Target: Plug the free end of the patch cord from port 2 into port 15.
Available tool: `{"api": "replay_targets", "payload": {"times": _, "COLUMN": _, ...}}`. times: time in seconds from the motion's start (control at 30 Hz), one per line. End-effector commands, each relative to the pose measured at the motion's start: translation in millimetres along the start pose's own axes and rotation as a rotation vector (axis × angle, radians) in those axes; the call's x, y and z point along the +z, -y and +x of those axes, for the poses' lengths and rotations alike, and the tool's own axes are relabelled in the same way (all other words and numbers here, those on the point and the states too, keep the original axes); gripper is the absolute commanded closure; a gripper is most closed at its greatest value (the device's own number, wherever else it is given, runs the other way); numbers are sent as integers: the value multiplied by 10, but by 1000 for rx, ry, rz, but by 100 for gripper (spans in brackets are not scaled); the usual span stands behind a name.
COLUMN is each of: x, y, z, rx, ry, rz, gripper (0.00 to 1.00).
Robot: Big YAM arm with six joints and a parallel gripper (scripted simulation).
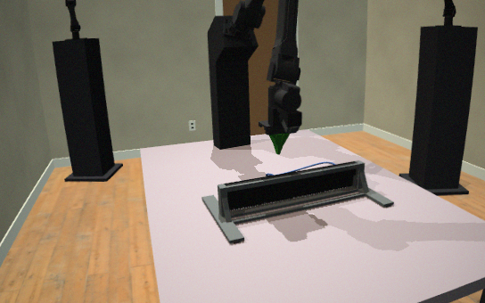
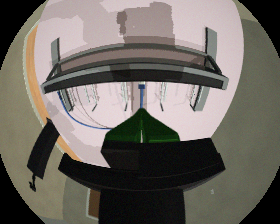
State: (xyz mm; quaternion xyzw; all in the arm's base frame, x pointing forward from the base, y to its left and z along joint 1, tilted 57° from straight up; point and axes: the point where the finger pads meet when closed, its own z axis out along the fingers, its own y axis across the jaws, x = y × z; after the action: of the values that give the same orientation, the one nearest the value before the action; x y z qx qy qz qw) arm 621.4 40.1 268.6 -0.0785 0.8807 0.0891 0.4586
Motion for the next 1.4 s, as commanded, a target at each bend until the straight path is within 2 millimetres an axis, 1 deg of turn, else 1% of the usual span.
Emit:
{"api": "replay_targets", "payload": {"times": 0.0, "x": 57, "y": 95, "z": 28, "rx": -3, "ry": -5, "rz": 7, "gripper": 100}}
{"api": "replay_targets", "payload": {"times": 0.87, "x": 74, "y": 91, "z": 111, "rx": 1, "ry": -19, "rz": 6, "gripper": 100}}
{"api": "replay_targets", "payload": {"times": 1.37, "x": 53, "y": 90, "z": 19, "rx": -3, "ry": -5, "rz": 7, "gripper": 100}}
